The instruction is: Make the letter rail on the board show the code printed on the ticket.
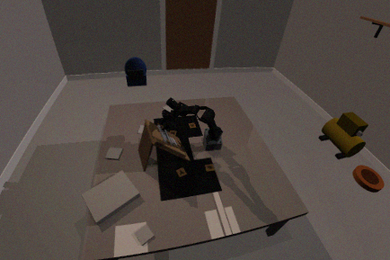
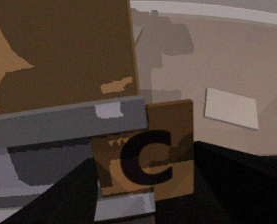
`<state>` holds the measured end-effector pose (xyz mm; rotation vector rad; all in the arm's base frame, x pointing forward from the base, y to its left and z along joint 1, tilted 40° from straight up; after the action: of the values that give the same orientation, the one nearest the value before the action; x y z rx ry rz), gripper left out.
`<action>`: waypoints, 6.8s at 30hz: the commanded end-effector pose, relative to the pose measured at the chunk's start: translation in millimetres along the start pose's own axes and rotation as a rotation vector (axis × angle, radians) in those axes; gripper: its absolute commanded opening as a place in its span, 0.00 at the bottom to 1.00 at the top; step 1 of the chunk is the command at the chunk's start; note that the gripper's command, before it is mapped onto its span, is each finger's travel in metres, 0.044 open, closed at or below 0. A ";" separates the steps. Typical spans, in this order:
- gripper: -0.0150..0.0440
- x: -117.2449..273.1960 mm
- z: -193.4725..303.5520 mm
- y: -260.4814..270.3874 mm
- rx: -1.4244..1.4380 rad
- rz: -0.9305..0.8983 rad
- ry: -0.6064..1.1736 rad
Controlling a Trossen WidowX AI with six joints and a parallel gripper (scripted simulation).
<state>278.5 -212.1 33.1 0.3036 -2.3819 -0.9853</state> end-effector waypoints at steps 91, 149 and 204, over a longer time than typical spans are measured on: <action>0.25 0.3 5.3 48.3 0.001 0.003 -0.002; 0.25 -0.1 9.9 80.2 -0.001 0.002 -0.002; 0.75 18.8 13.2 88.7 -0.002 0.003 -0.001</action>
<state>257.7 -148.0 94.5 0.2956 -2.3767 -0.9885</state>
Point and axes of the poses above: the point midway between the two fingers, 35 mm back from their tips, its own x axis back along the fingers, its own y axis across the jaws, z = x × y, the point moved 6 cm from there along x, back along the fingers, and after that the axes turned 8 degrees about -x, right-handed, at the moved point
